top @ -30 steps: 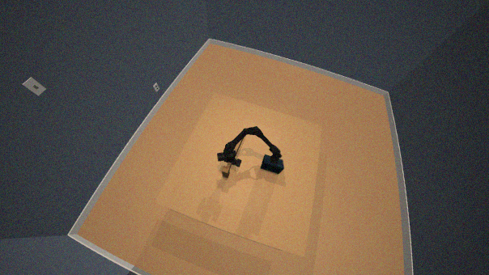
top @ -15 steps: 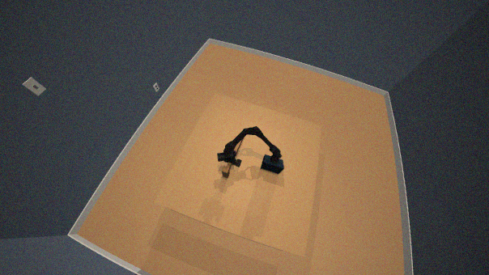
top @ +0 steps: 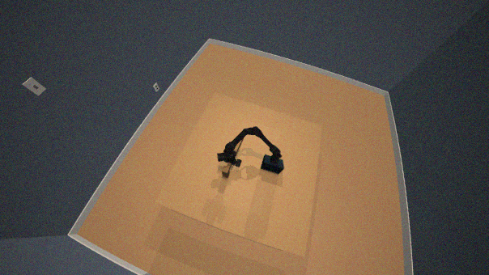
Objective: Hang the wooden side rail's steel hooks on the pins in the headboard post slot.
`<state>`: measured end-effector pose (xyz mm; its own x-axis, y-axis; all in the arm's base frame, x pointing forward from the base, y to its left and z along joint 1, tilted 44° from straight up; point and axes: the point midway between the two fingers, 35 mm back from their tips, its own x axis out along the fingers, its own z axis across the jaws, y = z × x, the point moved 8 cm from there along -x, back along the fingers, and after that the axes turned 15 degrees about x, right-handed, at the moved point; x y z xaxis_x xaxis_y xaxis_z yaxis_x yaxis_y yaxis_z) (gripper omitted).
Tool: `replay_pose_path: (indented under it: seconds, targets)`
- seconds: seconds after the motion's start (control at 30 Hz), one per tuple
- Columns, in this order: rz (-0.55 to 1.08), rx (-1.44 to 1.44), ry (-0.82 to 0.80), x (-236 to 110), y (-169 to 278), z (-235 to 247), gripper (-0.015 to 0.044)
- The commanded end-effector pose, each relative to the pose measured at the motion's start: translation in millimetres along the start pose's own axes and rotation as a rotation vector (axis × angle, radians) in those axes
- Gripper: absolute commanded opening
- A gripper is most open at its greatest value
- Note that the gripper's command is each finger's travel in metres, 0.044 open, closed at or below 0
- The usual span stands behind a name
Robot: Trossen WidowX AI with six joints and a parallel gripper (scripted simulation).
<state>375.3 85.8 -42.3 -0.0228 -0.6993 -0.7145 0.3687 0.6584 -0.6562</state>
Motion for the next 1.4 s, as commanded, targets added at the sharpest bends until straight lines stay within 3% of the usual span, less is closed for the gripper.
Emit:
replay_pose_path:
  seconds: [0.0, 1.37]
  targets:
    - [0.01, -0.003, 0.0, -0.5, 2.1, -0.8, 0.0]
    - [0.01, -0.003, 0.0, 6.4, 2.1, -0.8, 0.0]
